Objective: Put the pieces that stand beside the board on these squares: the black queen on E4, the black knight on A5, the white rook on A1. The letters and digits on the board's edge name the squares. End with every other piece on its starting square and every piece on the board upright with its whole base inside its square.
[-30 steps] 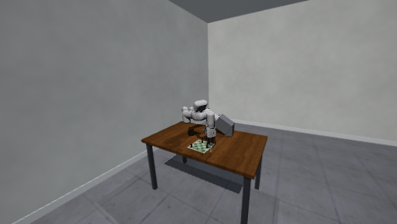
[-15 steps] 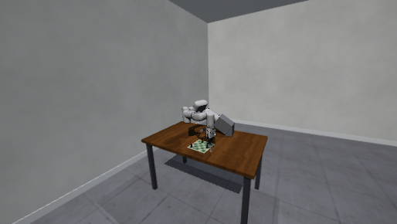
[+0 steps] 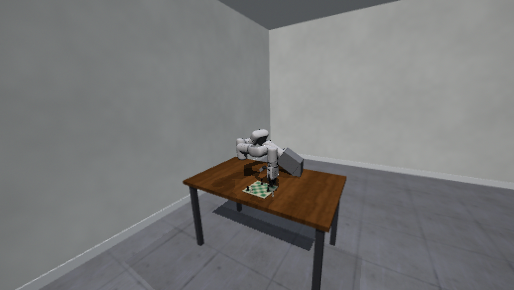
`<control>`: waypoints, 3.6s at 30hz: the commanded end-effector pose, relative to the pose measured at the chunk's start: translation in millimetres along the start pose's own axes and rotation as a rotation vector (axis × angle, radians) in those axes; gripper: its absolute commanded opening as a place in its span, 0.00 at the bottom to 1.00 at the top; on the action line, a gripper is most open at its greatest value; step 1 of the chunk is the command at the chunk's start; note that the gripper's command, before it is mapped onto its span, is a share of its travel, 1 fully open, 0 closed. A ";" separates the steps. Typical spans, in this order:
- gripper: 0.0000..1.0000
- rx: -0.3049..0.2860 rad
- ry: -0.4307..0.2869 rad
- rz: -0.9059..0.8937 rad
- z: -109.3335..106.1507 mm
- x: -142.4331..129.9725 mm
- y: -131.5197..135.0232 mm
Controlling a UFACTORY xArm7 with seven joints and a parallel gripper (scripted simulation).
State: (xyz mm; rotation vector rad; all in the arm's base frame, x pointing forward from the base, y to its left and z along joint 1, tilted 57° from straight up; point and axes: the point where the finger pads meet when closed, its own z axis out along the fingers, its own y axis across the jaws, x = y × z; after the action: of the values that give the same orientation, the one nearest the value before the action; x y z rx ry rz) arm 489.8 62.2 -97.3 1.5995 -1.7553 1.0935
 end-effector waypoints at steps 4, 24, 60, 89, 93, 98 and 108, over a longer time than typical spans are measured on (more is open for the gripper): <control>0.37 0.003 -0.004 -0.001 3.7 -1.1 -0.8; 0.37 0.003 -0.004 -0.001 30.5 -1.6 -1.9; 0.37 0.003 -0.004 -0.001 45.8 -1.9 -2.6; 0.37 0.003 -0.004 -0.001 45.8 -2.1 -2.7; 0.37 0.003 -0.004 -0.001 45.8 -2.6 -3.0; 0.37 0.003 -0.004 -0.001 45.8 -3.1 -3.3; 0.37 0.003 -0.004 -0.001 45.8 -3.1 -3.3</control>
State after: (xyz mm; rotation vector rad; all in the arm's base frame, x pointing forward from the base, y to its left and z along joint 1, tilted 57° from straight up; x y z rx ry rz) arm 499.4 23.1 -124.5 1.6000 -1.7544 1.0938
